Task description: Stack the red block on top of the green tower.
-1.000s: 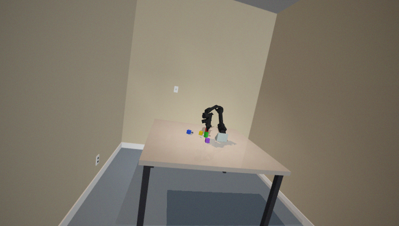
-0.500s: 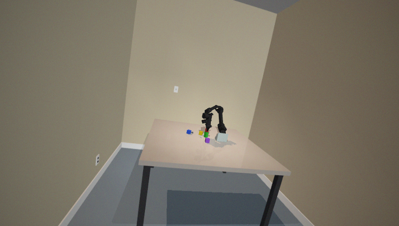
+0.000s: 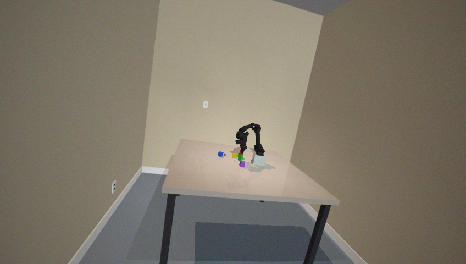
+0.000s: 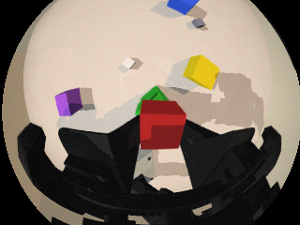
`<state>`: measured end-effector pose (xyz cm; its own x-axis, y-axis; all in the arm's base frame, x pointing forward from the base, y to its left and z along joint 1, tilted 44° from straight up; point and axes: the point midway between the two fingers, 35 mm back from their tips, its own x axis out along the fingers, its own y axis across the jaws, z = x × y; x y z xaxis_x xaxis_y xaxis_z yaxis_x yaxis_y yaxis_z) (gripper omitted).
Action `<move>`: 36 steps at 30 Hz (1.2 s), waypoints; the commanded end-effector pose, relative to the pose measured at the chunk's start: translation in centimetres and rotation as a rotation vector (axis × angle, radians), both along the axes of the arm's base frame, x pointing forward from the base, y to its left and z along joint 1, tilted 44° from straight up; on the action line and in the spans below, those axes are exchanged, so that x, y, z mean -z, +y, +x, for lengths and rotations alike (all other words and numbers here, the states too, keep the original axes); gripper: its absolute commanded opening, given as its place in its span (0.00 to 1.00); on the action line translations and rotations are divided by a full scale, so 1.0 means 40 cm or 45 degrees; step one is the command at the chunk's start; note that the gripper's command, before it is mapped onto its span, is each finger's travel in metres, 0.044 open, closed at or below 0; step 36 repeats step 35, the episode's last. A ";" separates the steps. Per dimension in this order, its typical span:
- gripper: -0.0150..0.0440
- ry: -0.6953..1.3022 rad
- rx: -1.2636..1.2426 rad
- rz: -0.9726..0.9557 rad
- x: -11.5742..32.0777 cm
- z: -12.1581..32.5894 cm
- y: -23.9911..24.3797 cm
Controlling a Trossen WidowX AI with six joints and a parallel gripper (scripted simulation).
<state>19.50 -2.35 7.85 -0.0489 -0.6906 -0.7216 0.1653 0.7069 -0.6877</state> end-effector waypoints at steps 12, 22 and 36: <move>0.97 0.001 0.001 0.000 0.000 -0.001 0.000; 1.00 0.001 0.001 0.000 0.000 -0.001 0.000; 1.00 0.001 0.001 0.000 0.000 -0.001 0.000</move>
